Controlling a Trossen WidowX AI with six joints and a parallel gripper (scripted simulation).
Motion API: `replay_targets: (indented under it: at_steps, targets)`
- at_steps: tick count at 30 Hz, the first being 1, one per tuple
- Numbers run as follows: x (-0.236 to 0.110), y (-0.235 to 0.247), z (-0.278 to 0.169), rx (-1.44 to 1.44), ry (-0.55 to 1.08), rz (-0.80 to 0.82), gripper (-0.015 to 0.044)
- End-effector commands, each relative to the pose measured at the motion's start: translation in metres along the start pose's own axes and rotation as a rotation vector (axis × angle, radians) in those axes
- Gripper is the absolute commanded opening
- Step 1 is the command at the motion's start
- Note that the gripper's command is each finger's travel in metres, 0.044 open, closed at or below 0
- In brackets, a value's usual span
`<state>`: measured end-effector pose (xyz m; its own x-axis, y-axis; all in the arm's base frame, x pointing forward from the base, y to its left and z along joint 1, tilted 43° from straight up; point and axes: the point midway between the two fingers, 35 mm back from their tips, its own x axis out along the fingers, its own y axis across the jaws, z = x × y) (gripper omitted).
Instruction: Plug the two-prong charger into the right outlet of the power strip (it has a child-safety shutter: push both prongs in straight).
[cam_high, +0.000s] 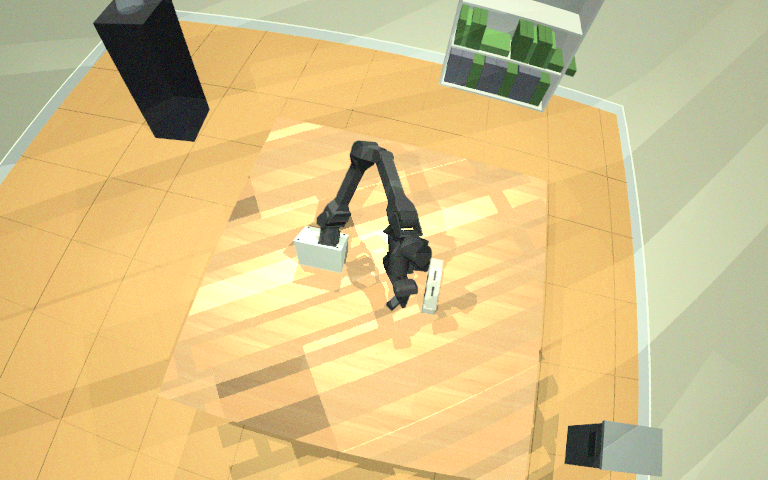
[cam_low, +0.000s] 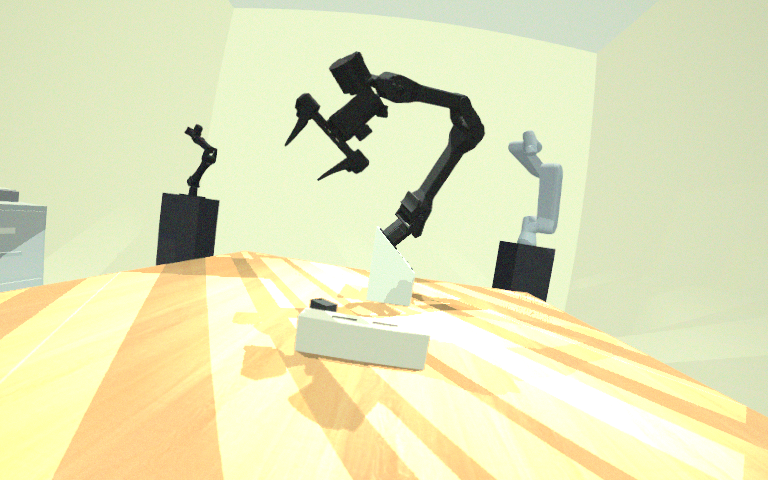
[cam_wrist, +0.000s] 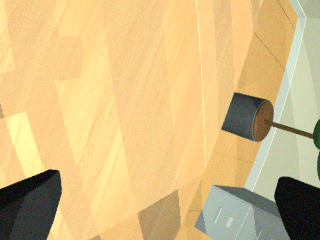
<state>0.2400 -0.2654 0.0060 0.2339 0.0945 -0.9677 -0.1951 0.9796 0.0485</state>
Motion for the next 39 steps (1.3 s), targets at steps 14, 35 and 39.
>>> replay_targets:
  at_steps: [14,35,39]
  targets:
    - [0.087,0.09,0.036,-0.328,-0.065,0.319,0.044]
    - [0.147,0.185,0.031,-0.582,-0.129,0.611,0.044]
    - [0.149,0.186,0.031,-0.582,-0.129,0.611,0.044]
